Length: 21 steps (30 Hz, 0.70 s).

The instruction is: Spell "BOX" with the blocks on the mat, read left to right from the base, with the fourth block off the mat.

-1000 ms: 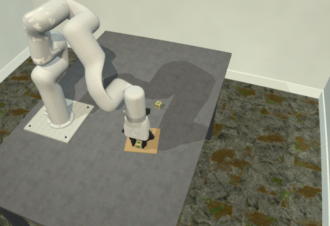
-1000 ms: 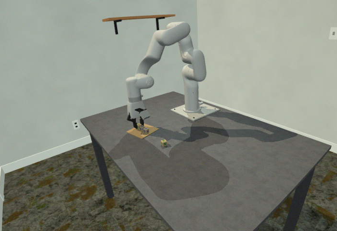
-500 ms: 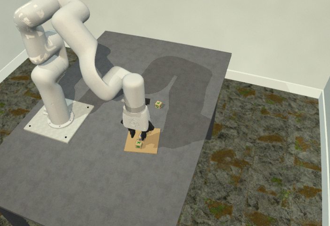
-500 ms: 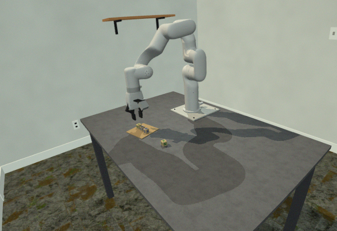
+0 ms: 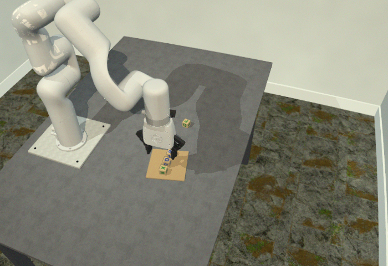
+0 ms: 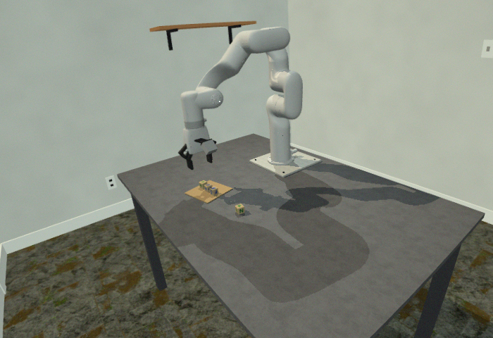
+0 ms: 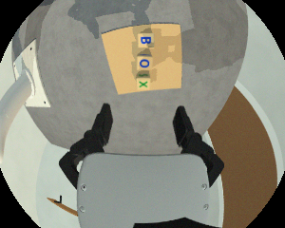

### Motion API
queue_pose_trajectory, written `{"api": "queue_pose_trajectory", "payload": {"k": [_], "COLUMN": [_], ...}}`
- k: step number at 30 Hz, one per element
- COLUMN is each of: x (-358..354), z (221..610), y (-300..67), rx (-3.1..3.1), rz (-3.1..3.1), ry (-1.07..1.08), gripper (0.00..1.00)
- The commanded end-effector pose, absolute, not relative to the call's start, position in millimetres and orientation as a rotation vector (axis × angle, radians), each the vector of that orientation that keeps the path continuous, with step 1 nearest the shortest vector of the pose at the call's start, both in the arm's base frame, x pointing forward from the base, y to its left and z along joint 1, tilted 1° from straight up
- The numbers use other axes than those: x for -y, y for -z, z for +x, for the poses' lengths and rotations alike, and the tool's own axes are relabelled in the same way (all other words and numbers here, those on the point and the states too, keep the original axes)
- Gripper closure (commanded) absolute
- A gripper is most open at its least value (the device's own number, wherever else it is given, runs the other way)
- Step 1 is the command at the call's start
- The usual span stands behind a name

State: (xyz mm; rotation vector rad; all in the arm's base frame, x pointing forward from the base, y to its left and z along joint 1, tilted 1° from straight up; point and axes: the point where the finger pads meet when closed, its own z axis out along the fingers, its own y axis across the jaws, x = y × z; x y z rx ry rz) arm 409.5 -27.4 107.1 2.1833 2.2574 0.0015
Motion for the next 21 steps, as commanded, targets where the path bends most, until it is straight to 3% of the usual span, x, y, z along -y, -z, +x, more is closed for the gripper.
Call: {"api": "queue_pose_trajectory", "payload": {"k": [1, 21], "x": [27.5, 27.5], "z": [410.8, 410.7], "y": [-109.3, -114.0], "rx": [-2.255, -2.255], "rz": [2.181, 2.181], "ry": [-0.005, -0.005], "gripper": [0.00, 0.00]}}
